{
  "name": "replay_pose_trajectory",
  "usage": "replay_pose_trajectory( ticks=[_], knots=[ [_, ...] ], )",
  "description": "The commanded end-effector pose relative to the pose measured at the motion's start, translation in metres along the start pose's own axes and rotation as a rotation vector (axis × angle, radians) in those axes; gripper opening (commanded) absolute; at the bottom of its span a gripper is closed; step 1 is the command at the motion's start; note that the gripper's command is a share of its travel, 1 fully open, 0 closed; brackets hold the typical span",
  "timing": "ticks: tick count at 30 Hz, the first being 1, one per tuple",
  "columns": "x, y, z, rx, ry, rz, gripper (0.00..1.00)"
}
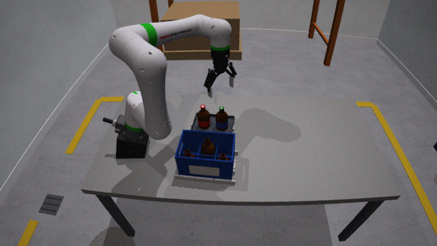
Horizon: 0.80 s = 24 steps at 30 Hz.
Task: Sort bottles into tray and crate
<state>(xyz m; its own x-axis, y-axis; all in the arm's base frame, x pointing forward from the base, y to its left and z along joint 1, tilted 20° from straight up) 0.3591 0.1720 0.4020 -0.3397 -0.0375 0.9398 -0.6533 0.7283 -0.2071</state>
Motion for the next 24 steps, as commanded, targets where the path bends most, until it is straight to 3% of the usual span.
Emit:
replay_pose_trajectory(
  ticks=[1,24],
  knots=[
    [0.0094,0.0002,-0.0001,0.0,0.0,0.0,1.0],
    [0.0089,0.0,-0.0001,0.0,0.0,0.0,1.0]
  ],
)
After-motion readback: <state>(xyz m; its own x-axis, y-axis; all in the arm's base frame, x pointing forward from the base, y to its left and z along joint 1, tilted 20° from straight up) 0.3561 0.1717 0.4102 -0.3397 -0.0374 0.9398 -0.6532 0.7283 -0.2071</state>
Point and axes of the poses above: the point where the finger pads meet when closed, its own x axis back along the fingers, its own z axis across the jaws, y = z × x, the point moved 10 cm from there along x, back along the fingers, and after that the axes turned 2 degrees about x, right-handed, at the moved point
